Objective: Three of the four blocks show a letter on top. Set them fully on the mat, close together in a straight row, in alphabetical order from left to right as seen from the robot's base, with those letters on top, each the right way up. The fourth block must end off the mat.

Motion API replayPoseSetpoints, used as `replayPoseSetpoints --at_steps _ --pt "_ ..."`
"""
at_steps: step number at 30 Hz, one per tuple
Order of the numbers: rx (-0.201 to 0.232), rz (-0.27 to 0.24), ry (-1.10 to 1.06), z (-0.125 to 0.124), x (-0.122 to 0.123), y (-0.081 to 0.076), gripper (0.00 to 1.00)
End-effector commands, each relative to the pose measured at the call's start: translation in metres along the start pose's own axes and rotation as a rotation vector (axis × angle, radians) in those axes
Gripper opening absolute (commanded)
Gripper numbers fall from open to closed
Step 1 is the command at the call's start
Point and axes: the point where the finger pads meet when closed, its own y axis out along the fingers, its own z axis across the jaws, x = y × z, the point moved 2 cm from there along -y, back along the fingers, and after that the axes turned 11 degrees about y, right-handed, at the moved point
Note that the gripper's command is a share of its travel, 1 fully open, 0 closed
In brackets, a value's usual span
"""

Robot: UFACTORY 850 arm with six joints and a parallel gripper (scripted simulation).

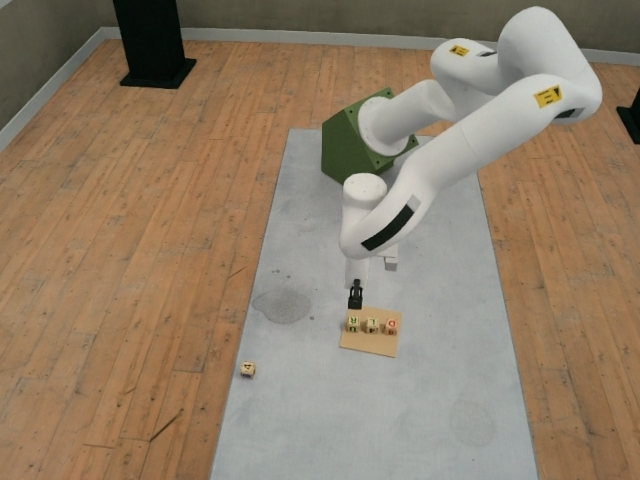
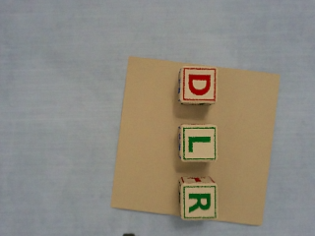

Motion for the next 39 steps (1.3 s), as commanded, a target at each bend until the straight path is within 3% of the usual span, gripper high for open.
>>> replayPoseSetpoints --at_steps 1,12,39 --pt "0.001 0.0 0.0 0.001 0.0 -0.022 1.0" --pt "0.001 0.0 0.0 0.001 0.0 -0.048 1.0" --pt "0.001 0.0 0.0 0.001 0.0 -0.049 1.0"
